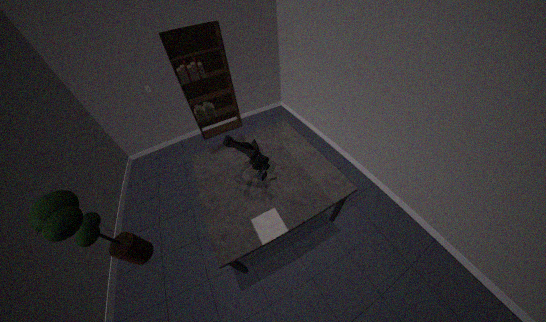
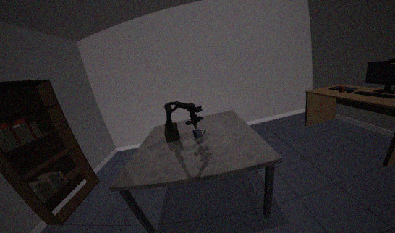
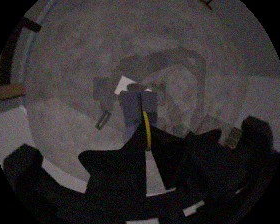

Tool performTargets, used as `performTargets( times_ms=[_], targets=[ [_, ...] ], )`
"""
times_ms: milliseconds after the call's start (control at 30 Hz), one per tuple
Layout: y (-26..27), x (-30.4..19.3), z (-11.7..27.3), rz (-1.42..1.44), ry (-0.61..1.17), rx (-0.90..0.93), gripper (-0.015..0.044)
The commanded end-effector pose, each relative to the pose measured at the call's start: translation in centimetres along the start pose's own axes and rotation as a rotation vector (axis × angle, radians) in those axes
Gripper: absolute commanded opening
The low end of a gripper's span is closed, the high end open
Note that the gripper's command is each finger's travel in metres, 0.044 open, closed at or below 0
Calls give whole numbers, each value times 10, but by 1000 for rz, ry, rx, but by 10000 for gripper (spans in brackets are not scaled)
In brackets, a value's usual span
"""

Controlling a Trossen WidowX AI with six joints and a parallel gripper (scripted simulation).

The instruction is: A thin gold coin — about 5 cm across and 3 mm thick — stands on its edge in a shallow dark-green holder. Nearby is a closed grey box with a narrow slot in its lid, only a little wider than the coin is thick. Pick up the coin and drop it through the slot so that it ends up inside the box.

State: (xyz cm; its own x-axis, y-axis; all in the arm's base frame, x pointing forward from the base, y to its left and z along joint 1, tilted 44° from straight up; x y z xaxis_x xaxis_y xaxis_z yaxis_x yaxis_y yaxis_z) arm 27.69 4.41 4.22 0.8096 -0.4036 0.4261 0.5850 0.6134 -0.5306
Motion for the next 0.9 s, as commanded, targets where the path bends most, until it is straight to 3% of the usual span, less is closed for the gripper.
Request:
performTargets(
  times_ms=[0, 867],
  targets=[
    [0, 0, -1, -1, 0, 0, 0],
    [0, 0, -12, 1, 0, -1, 0]
  ],
)
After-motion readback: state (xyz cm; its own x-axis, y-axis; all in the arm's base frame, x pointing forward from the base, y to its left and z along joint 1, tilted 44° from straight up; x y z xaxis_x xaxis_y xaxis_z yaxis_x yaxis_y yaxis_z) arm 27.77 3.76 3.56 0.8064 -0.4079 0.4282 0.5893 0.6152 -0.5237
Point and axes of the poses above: the point midway between the two fingers, 35 mm back from their tips, its own z axis back along the fingers, its own y axis across the jaws, x = y × z, the point moved 4 cm from there along z, back along the fingers, and after that the axes turned 15 degrees about z, right-handed, at the moved point
